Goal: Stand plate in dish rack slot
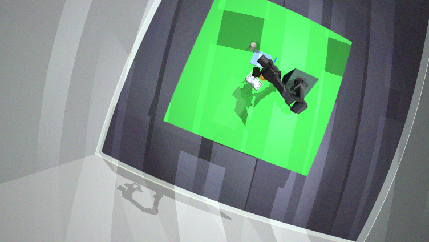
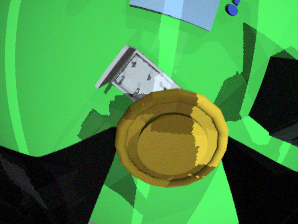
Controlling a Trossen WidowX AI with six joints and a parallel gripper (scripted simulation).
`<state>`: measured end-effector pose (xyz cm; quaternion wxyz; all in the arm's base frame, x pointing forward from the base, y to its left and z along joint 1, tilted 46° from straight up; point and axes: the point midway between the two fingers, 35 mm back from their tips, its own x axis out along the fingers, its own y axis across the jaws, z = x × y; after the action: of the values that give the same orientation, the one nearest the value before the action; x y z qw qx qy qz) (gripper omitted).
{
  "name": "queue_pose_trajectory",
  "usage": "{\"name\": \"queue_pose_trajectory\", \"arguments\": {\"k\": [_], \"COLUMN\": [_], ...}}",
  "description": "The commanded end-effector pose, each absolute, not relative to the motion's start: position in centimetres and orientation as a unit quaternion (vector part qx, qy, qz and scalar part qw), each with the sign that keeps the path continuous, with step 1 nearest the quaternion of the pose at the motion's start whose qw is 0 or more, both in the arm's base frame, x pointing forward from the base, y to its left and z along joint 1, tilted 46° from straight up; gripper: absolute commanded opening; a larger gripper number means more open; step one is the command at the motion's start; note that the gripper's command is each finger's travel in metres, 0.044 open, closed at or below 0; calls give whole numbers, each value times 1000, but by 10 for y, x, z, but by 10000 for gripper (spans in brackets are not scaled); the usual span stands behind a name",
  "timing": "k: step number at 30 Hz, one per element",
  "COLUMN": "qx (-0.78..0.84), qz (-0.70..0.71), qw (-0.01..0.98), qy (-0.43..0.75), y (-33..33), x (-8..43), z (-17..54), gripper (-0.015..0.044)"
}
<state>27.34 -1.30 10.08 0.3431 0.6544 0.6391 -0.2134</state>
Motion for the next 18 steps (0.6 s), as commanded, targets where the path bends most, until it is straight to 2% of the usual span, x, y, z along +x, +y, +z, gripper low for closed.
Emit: {"name": "queue_pose_trajectory", "arguments": {"k": [1, 14, 18], "qx": [679, 725, 728], "qz": [-258, -385, -399], "qw": [289, 128, 109], "qy": [623, 556, 547], "y": [1, 39, 43], "x": [261, 221, 216], "z": [110, 130, 131], "gripper": [0, 0, 0]}}
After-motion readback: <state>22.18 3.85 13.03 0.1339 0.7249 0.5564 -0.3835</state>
